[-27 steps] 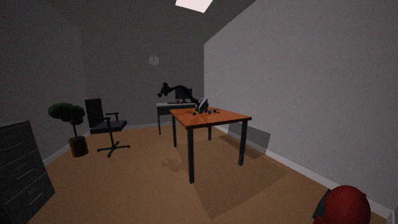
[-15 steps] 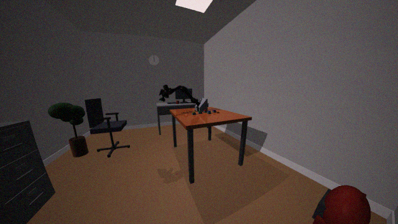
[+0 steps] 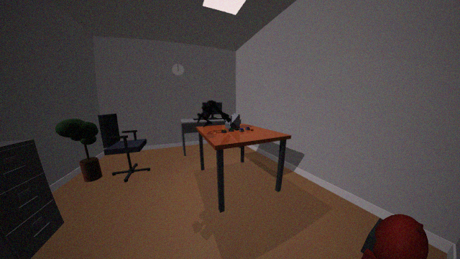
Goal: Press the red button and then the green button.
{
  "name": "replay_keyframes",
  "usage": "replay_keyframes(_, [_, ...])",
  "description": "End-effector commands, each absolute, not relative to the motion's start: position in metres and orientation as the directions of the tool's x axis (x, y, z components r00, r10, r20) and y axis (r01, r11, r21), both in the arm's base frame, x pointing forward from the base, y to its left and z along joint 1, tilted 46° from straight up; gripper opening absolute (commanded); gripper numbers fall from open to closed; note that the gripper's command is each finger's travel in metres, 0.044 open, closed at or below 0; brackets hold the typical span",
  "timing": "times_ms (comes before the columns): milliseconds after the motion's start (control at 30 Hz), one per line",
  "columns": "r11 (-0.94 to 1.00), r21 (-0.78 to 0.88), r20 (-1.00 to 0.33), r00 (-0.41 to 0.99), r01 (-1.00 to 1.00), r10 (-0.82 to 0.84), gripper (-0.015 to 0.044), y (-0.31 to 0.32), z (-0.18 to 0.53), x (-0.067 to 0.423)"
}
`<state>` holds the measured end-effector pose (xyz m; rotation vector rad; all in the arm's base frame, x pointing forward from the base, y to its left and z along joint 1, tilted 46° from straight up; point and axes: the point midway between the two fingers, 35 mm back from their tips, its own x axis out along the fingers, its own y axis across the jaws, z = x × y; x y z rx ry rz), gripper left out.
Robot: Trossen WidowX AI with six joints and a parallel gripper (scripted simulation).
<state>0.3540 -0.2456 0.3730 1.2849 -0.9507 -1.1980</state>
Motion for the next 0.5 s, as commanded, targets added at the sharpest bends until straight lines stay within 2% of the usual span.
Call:
replay_keyframes(0, [-0.093, 0.924, -0.212, 0.295, 0.372, -0.932, 0.04, -0.203, 0.322, 0.389])
replay_keyframes(133, [0.0, 0.766, -0.341, 0.407, 0.642, -0.848, 0.04, -0.142, 0.261, 0.413])
replay_keyframes(267, [0.175, 0.534, -0.474, 0.464, 0.827, -0.749, 0.04, -0.076, 0.2, 0.416])
replay_keyframes(367, [0.343, 0.317, -0.57, 0.467, 0.884, -0.675, 0.04, -0.027, 0.155, 0.403])
replay_keyframes(467, [0.519, 0.078, -0.657, 0.436, 0.851, -0.615, 0.04, 0.018, 0.113, 0.377])
